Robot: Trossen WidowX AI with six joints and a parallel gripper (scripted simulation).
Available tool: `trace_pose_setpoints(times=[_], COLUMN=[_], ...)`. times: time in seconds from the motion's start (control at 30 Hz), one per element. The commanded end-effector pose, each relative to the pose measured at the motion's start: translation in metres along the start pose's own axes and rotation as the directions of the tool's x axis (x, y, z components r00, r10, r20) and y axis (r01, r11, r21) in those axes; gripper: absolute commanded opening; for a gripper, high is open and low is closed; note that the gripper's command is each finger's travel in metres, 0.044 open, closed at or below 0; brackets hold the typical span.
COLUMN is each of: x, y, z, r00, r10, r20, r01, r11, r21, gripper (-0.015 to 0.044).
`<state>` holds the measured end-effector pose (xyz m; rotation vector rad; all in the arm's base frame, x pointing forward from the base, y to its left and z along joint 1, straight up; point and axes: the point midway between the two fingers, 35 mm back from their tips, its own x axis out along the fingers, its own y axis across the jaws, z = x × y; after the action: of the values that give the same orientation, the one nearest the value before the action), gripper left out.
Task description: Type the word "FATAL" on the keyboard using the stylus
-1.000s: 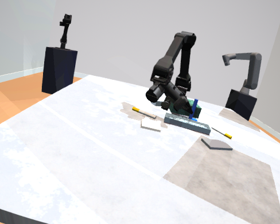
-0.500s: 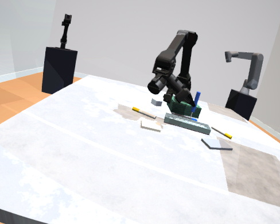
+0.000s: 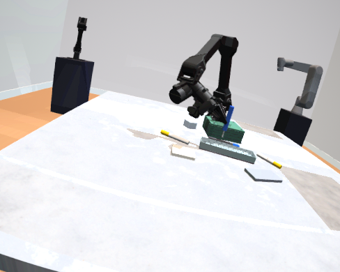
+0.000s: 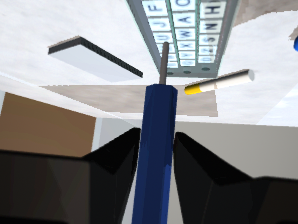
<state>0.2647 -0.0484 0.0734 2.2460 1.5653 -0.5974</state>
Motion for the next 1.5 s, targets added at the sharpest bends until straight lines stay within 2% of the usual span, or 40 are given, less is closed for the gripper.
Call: trace_pose_setpoints(times=[0.0, 0.23, 1.2, 1.3, 1.47], x=[-0.015, -0.039, -0.022, -0.022, -0.021], y=[0.000, -0.002, -0.003, -0.003, -0.003], z=[0.005, 0.013, 0.043, 0.044, 0.046], r00=[0.996, 0.973, 0.972, 0.972, 0.972], r10=[0.092, 0.230, 0.233, 0.233, 0.233], r20=[-0.001, 0.009, 0.010, 0.010, 0.010], r01=[-0.091, -0.229, -0.232, -0.232, -0.232], r11=[0.994, 0.963, 0.962, 0.962, 0.962], r21=[0.059, 0.144, 0.146, 0.146, 0.146], gripper=[0.0000, 0.0000, 0.0000, 0.0079, 0.0081])
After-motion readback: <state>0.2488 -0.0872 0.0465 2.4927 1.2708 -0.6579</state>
